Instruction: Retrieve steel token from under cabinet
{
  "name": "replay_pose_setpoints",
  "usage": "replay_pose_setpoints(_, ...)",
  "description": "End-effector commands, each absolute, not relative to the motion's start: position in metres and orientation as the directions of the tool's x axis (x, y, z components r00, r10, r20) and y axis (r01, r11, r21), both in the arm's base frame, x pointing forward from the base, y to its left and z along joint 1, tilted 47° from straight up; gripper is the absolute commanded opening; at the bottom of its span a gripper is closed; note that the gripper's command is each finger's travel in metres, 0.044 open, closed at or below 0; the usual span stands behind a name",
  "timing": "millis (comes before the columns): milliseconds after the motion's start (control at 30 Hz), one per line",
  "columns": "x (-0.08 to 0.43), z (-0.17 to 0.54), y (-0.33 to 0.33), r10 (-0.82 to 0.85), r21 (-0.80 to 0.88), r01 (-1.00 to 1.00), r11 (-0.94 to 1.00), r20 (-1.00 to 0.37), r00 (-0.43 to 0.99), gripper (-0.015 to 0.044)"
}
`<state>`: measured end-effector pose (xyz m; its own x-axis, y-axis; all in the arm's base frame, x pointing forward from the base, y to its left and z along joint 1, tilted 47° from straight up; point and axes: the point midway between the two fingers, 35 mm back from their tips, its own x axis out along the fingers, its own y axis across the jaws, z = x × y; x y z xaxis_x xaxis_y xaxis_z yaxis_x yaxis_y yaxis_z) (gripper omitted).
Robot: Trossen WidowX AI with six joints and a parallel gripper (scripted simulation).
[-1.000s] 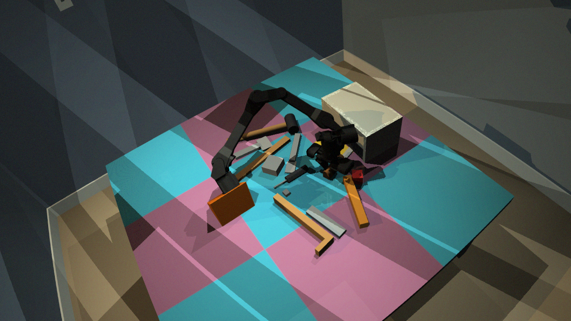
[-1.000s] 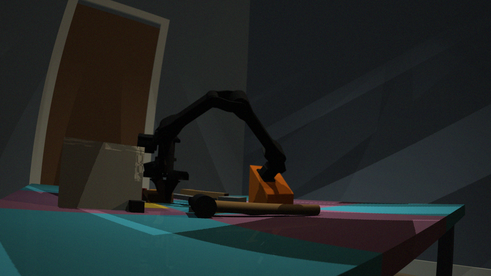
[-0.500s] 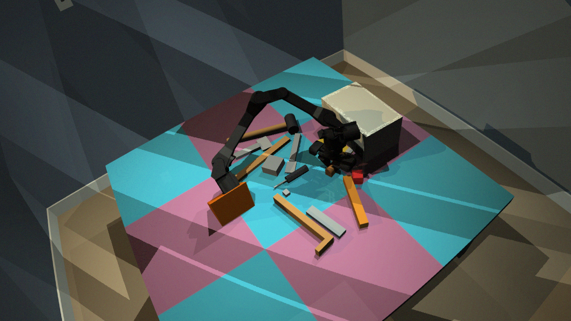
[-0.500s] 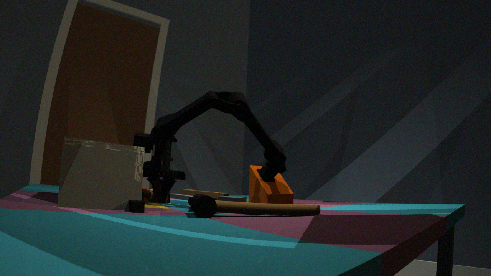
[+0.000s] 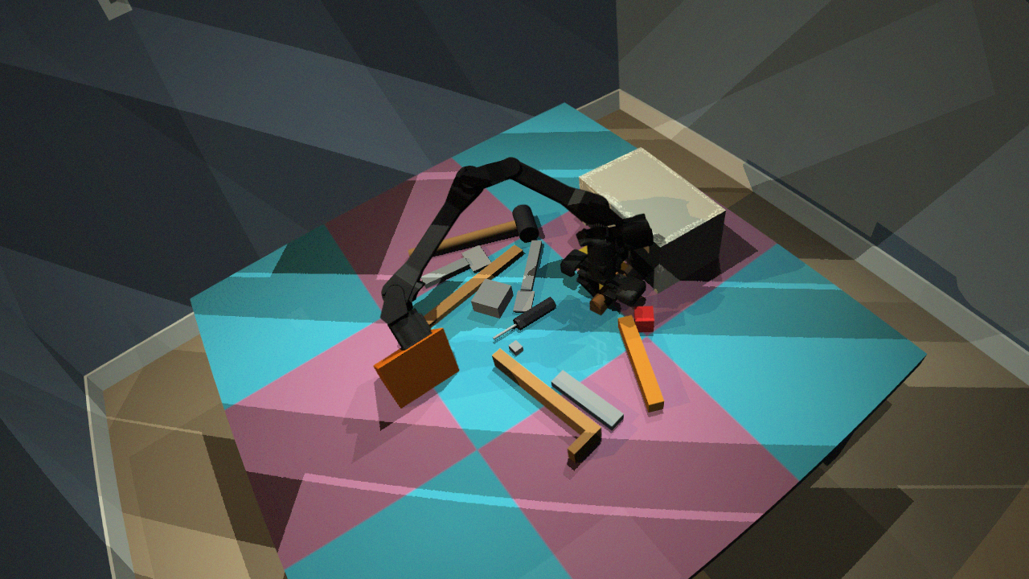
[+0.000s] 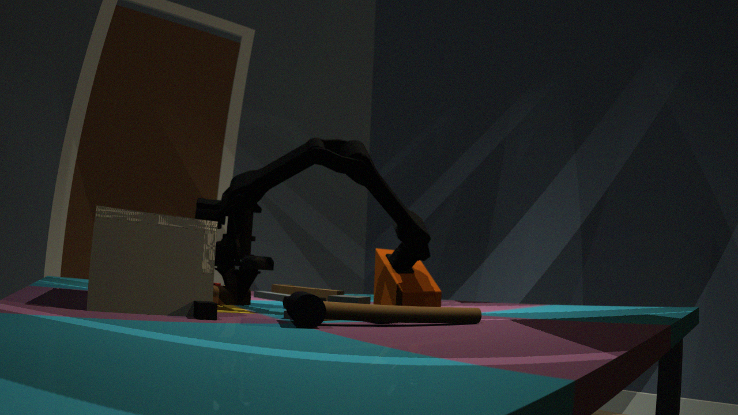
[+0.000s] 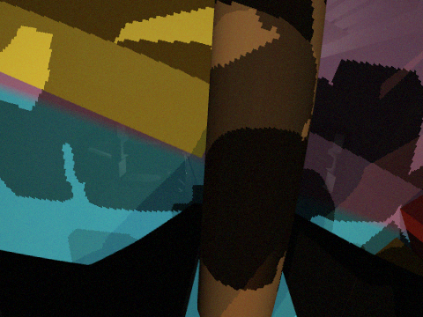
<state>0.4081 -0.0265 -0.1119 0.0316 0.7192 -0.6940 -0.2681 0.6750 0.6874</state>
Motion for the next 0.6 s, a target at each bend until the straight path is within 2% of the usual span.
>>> replay_pose_setpoints(0,0.414,-0.11,-0.025,0.721,0.688,-0.269,0.674,-0.693,0.036,0.0)
replay_pose_setpoints(567,0.411,-0.1,-0.014,0.721,0.689,-0.268,0.674,-0.692,0.035,0.0)
